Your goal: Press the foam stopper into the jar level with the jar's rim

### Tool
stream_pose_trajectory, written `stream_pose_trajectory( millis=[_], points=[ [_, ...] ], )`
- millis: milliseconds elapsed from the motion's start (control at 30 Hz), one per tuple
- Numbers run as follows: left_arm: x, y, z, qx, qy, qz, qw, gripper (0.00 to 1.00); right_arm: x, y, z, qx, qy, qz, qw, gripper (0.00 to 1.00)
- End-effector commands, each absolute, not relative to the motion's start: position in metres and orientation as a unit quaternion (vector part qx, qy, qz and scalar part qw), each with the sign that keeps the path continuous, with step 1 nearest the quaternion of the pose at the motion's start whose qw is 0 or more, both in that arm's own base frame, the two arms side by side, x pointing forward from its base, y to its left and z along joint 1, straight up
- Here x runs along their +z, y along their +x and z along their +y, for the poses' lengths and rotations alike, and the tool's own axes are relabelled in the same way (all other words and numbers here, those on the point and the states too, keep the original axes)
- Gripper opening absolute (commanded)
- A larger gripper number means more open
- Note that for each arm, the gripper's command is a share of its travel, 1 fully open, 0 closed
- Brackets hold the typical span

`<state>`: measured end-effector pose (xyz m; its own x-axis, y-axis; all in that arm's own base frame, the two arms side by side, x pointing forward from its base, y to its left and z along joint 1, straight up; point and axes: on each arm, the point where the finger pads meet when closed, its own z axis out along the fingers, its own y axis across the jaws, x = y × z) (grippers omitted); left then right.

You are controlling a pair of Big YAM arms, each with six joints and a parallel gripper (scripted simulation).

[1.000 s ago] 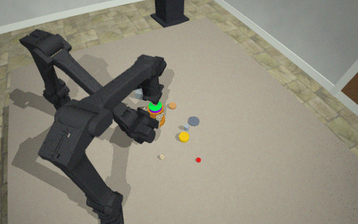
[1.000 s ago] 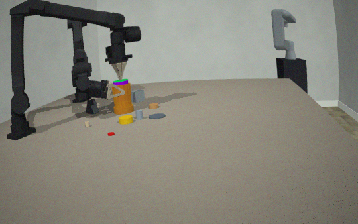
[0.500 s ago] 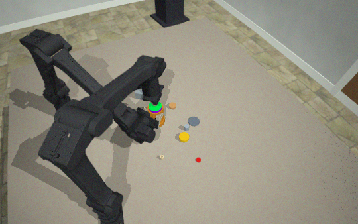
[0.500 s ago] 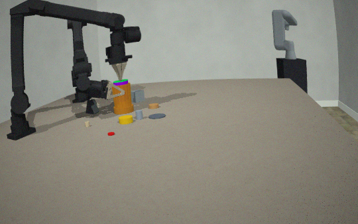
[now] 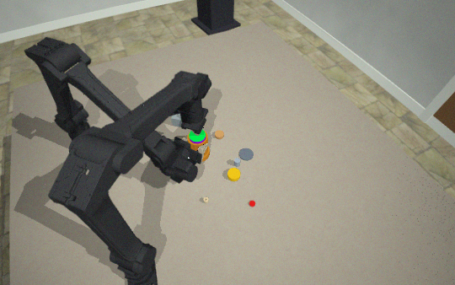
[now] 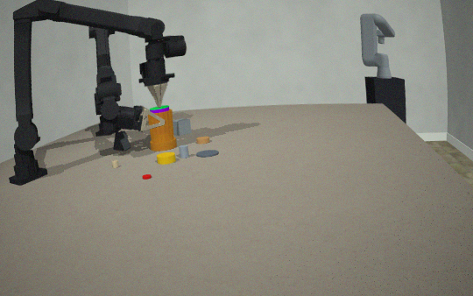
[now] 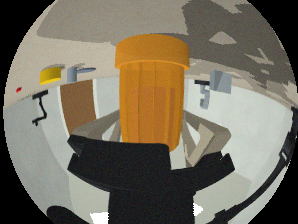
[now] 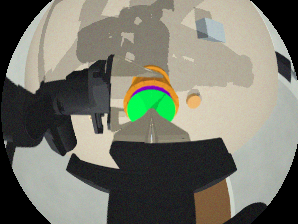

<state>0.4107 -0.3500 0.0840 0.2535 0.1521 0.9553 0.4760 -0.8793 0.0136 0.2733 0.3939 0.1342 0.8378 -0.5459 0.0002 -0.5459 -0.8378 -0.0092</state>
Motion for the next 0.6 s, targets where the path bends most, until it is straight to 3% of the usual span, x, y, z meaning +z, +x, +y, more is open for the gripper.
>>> stream_pose_trajectory(
  millis=[0, 567],
  points=[
    [0.0975, 0.4141, -0.3660, -0.578, -0.782, -0.188, 0.139, 0.64, 0.1165, 0.2776, 0.3934, 0.005, -0.959, 0.284, -0.007, 0.00],
    [0.0975, 0.4141, -0.3660, -0.578, -0.782, -0.188, 0.139, 0.64, 0.1087, 0.2773, 0.3928, 0.006, -0.959, 0.284, -0.010, 0.00]
  ],
)
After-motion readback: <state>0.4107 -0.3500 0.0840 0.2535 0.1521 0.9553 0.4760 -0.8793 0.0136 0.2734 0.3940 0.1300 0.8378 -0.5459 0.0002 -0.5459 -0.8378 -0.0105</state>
